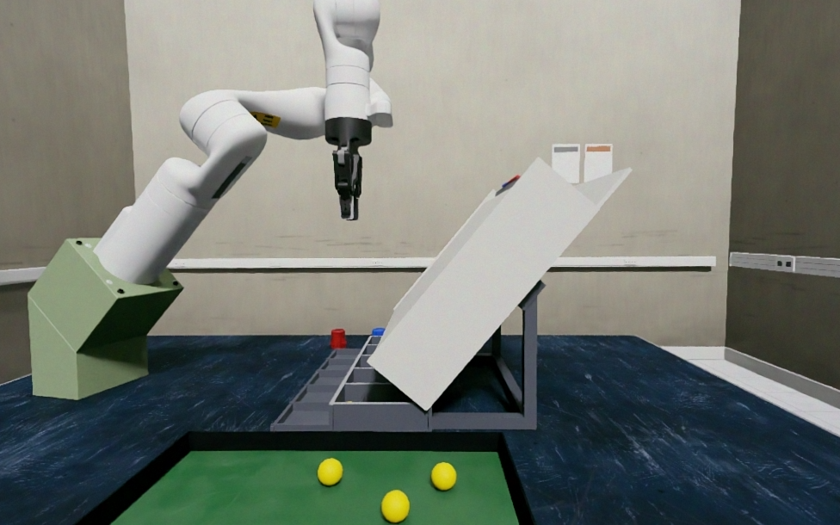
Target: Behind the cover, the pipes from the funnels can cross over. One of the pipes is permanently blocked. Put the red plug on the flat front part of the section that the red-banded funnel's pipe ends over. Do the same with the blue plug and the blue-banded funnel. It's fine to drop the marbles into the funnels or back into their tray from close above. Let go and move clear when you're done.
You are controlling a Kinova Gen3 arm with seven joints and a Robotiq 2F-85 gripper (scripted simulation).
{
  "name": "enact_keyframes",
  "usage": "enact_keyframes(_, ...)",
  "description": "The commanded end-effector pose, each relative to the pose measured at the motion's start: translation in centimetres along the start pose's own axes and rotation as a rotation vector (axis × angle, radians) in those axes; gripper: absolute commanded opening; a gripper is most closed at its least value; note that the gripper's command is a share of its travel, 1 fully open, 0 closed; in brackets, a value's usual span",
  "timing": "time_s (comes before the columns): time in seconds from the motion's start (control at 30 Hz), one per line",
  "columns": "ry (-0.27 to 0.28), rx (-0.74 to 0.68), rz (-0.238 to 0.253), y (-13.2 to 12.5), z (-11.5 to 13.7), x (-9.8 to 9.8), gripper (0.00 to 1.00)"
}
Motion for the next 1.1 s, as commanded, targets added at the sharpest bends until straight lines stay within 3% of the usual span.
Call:
enact_keyframes(0.0,0.001,0.000,0.000,0.0,0.0,0.0,0.50)
enact_keyframes(0.03,0.001,0.000,0.000,5.7,-1.5,-3.8,0.50)
enact_keyframes(0.17,0.001,0.000,0.000,6.8,-1.8,-4.5,0.50)
enact_keyframes(0.4,0.001,0.000,0.000,12.1,-3.2,-8.1,0.50)
enact_keyframes(0.57,0.001,0.000,0.000,12.2,-3.2,-8.2,0.50)
enact_keyframes(0.6,-0.019,-0.013,-0.023,14.6,-3.7,-10.1,0.50)
enact_keyframes(1.07,-0.019,-0.013,-0.023,14.6,-3.7,-10.1,0.50)
Point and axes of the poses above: the point where the finger pads meet when closed, its own x axis back along the fingers, its own y axis across the jaws, z = x × y, the point moved 9 cm from there along x, back along the fingers, and after that the axes turned 11 degrees about x, right-handed, at the moved point
